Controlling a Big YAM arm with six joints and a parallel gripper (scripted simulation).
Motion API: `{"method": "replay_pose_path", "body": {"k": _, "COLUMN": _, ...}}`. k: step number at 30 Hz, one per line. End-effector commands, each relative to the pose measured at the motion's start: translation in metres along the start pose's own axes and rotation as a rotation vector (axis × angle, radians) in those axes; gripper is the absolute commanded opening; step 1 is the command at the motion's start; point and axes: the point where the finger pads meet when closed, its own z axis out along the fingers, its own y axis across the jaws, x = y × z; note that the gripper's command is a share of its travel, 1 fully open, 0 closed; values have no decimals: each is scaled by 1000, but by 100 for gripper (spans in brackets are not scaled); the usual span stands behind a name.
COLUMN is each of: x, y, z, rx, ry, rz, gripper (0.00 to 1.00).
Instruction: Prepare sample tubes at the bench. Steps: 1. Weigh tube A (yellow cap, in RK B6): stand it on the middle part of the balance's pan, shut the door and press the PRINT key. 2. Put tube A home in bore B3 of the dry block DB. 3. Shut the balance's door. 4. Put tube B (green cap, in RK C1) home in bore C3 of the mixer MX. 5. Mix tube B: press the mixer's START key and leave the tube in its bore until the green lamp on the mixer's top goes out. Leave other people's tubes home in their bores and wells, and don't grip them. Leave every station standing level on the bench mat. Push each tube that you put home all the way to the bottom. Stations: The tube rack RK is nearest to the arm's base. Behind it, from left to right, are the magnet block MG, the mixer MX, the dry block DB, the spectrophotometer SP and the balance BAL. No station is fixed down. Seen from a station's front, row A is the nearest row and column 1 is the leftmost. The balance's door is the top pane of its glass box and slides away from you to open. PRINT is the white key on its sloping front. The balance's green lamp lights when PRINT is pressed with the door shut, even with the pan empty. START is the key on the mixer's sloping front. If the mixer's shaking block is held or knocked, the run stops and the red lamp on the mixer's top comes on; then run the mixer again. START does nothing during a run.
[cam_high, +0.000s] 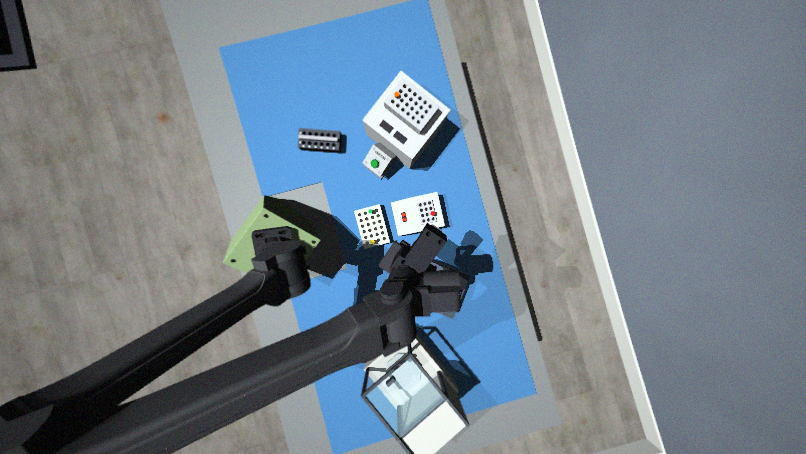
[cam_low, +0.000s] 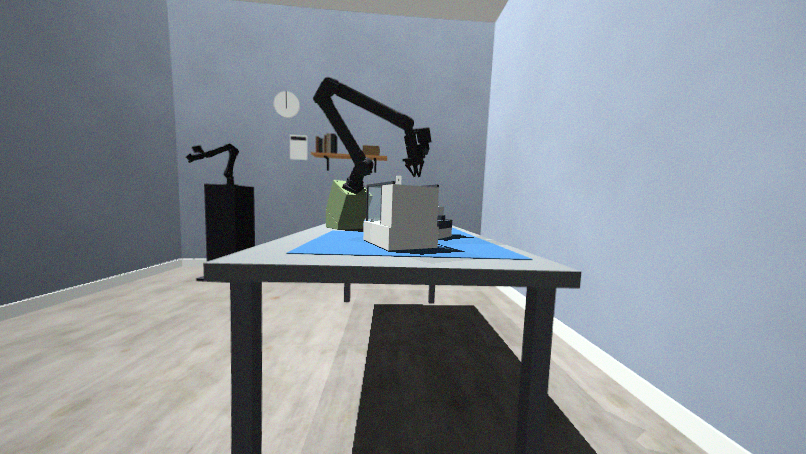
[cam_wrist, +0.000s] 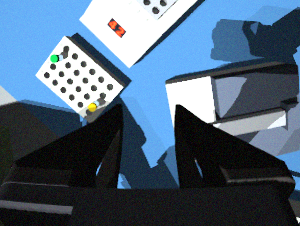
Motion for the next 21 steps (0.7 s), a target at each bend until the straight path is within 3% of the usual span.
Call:
{"method": "replay_pose_path", "body": {"k": 1, "x": 14, "y": -30, "z": -28, "rx": 40, "ry": -3, "rz": -26, "gripper": 30}}
{"method": "replay_pose_path", "body": {"k": 3, "x": 14, "y": -30, "z": -28, "rx": 40, "ry": -3, "rz": -26, "gripper": 30}}
{"method": "replay_pose_path", "body": {"k": 4, "x": 22, "y": -32, "z": -24, "rx": 24, "ry": 34, "rz": -3, "gripper": 30}}
{"method": "replay_pose_path", "body": {"k": 6, "x": 36, "y": -41, "z": -36, "rx": 50, "ry": 26, "rz": -3, "gripper": 30}}
{"method": "replay_pose_path", "body": {"k": 7, "x": 43, "y": -44, "z": -39, "rx": 57, "ry": 49, "rz": 20, "gripper": 30}}
{"method": "replay_pose_path", "body": {"k": 11, "x": 74, "y": -57, "z": -43, "rx": 43, "ry": 92, "rz": 46, "gripper": 30}}
{"method": "replay_pose_path", "body": {"k": 18, "x": 126, "y": -82, "z": -61, "rx": 59, "ry": 148, "rz": 93, "gripper": 30}}
{"method": "replay_pose_path", "body": {"k": 21, "x": 134, "y": -86, "z": -64, "rx": 66, "ry": 172, "rz": 116, "gripper": 30}}
